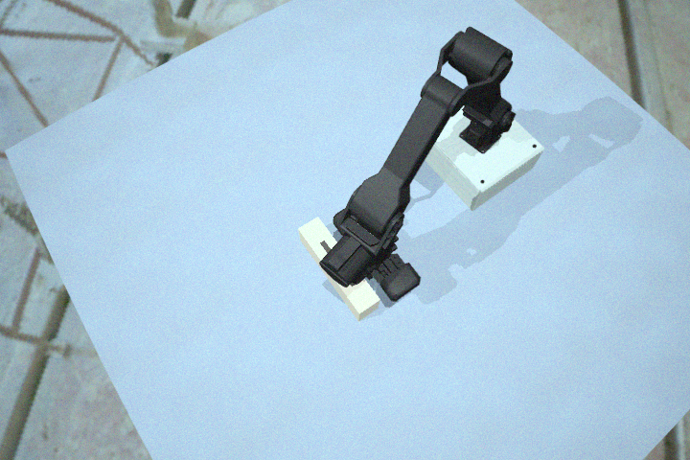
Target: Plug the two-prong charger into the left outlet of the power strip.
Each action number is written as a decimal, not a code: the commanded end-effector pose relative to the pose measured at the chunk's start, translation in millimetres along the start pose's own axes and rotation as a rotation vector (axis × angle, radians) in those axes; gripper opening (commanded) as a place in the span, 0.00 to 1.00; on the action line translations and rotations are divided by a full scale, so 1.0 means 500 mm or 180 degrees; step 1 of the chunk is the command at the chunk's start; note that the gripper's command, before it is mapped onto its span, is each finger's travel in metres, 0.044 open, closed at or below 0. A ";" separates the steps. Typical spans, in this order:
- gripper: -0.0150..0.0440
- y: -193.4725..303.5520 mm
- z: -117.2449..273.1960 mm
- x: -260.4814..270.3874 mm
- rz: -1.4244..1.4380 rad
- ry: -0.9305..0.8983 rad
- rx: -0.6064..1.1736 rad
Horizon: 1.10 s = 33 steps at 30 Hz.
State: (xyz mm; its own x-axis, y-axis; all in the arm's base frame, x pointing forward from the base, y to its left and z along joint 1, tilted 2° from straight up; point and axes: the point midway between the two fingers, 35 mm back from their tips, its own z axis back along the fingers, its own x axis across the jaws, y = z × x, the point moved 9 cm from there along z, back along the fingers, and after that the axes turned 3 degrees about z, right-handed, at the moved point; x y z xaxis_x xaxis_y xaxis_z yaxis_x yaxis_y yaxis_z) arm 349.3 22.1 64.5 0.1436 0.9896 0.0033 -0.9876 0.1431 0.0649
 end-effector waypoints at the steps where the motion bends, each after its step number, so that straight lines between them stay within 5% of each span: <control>1: 0.25 0.000 0.002 0.001 0.0008 -0.0010 -0.0001; 33: 0.25 -0.008 0.005 0.001 0.0008 -0.0010 -0.0002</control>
State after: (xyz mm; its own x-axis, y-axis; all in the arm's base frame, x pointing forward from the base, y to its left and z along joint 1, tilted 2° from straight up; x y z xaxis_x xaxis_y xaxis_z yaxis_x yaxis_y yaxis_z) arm 351.0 21.7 64.5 0.1440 0.9896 0.0017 -0.9869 0.1435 0.0731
